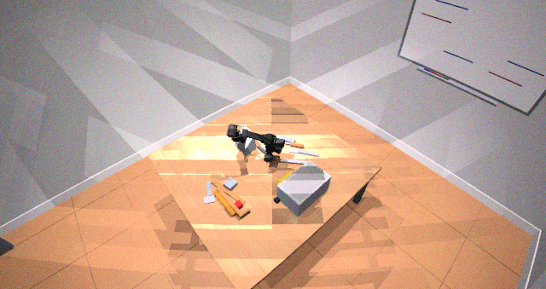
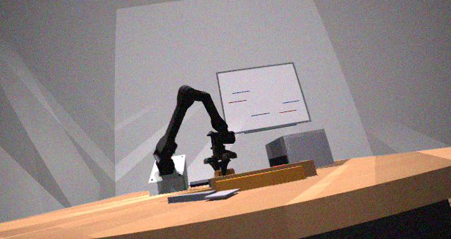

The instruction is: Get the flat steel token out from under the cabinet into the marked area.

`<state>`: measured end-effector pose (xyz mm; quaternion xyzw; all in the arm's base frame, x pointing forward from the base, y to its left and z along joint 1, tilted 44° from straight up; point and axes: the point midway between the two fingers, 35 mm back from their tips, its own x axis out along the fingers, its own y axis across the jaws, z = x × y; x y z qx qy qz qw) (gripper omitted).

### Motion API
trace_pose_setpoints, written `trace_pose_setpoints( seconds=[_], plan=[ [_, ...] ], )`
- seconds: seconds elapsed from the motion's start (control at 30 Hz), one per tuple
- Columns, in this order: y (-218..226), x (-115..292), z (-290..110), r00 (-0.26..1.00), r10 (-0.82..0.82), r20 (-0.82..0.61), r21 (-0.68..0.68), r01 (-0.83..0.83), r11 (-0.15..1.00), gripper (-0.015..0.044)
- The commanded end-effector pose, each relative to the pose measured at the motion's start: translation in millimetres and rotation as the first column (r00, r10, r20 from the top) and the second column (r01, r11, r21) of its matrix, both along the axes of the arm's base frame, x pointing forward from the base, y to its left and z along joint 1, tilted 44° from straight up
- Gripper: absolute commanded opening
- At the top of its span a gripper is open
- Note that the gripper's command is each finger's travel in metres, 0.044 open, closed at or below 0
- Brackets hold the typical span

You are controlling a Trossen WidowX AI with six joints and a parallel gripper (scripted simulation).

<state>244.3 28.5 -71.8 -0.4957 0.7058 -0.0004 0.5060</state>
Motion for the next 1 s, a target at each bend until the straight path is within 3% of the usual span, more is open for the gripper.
trace_pose_setpoints(
  seconds=[0.0,0.97],
  plan=[
    [8.7,2.6,-3.7,1.000,0.003,0.015,0.014,-0.004,1.000,0.0000],
    [35.2,-10.2,-28.7,1.000,0.003,0.015,0.016,-0.004,1.000,0.0000]
  ],
)
